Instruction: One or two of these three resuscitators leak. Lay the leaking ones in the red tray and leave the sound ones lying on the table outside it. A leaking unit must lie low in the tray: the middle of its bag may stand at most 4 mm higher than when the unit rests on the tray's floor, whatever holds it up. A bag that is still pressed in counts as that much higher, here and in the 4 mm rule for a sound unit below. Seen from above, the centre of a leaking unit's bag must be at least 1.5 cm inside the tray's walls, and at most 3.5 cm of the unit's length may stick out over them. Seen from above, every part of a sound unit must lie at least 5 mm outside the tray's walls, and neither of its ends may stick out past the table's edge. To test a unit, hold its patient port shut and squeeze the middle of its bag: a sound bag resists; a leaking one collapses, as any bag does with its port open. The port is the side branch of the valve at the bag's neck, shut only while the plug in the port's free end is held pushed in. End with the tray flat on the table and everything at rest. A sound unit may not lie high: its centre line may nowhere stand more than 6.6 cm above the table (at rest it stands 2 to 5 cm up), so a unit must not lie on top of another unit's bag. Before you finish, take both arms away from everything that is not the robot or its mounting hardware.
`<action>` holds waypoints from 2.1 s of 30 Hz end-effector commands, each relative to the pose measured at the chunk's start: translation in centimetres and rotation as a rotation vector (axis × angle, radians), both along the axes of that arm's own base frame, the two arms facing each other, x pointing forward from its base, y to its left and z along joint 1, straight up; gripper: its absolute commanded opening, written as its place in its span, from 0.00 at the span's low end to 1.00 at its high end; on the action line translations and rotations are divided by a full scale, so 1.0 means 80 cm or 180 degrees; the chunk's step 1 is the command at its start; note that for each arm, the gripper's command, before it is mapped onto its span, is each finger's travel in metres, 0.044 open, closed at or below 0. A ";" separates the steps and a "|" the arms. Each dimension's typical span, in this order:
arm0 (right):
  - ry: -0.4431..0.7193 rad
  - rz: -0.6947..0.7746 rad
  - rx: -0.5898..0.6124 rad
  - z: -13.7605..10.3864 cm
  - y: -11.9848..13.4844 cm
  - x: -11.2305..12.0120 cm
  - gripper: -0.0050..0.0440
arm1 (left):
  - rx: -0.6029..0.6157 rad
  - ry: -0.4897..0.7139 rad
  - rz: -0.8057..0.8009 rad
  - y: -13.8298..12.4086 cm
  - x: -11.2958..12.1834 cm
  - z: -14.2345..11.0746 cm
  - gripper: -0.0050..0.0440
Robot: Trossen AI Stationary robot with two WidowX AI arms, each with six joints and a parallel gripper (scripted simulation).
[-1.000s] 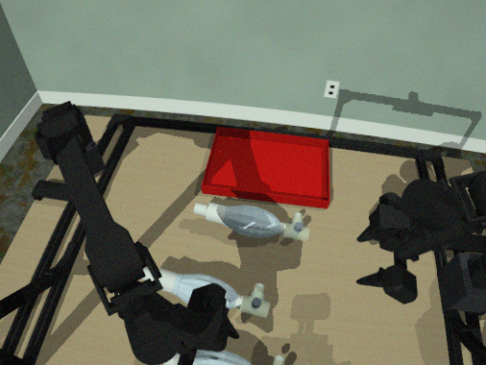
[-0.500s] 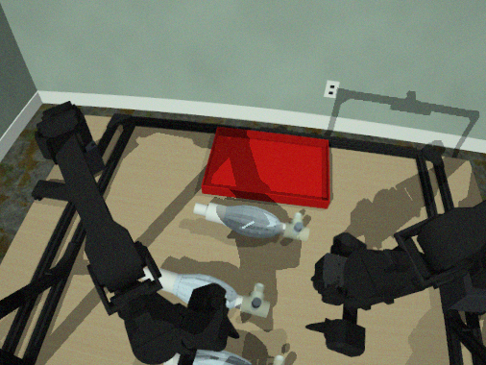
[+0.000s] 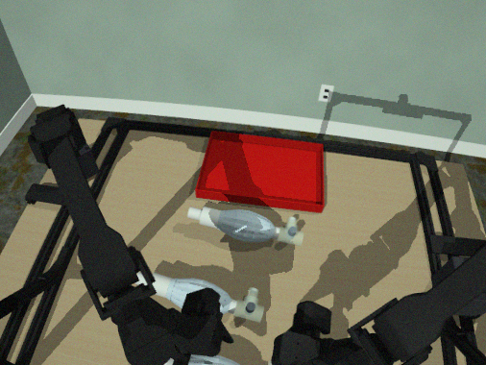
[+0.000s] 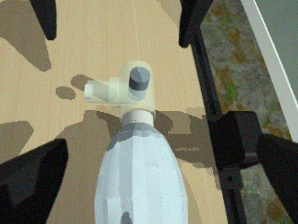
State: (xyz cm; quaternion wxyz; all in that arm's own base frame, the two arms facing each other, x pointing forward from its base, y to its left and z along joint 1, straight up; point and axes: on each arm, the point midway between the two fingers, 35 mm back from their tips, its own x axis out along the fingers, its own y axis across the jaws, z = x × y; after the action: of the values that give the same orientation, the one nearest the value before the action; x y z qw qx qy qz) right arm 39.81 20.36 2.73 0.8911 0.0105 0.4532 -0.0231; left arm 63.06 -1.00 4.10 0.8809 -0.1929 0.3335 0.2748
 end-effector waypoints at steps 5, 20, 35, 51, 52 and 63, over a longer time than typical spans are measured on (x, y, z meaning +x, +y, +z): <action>-0.0046 -0.0055 0.0023 -0.001 0.006 0.009 0.94 | 0.0029 0.0760 -0.0004 -0.002 0.007 0.006 1.00; -0.0045 -0.0051 0.0025 -0.001 0.005 0.009 0.94 | 0.0031 0.0760 -0.0007 -0.001 0.007 0.007 1.00; -0.0045 -0.0051 0.0025 -0.001 0.005 0.009 0.94 | 0.0031 0.0760 -0.0007 -0.001 0.007 0.007 1.00; -0.0036 -0.0037 0.0015 0.000 0.006 0.010 0.94 | 0.0031 0.0763 -0.0008 -0.002 0.007 0.006 1.00; -0.0036 -0.0037 0.0015 0.000 0.006 0.010 0.94 | 0.0031 0.0763 -0.0008 -0.002 0.007 0.006 1.00; -0.0044 -0.0052 0.0025 0.000 0.006 0.009 0.94 | 0.0031 0.0763 -0.0008 -0.002 0.007 0.006 1.00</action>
State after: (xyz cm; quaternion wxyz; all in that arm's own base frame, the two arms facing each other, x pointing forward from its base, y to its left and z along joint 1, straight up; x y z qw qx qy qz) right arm 40.57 20.83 2.72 0.8936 0.0160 0.4477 -0.0269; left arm 62.77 -0.91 4.51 0.8698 -0.1802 0.3619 0.2828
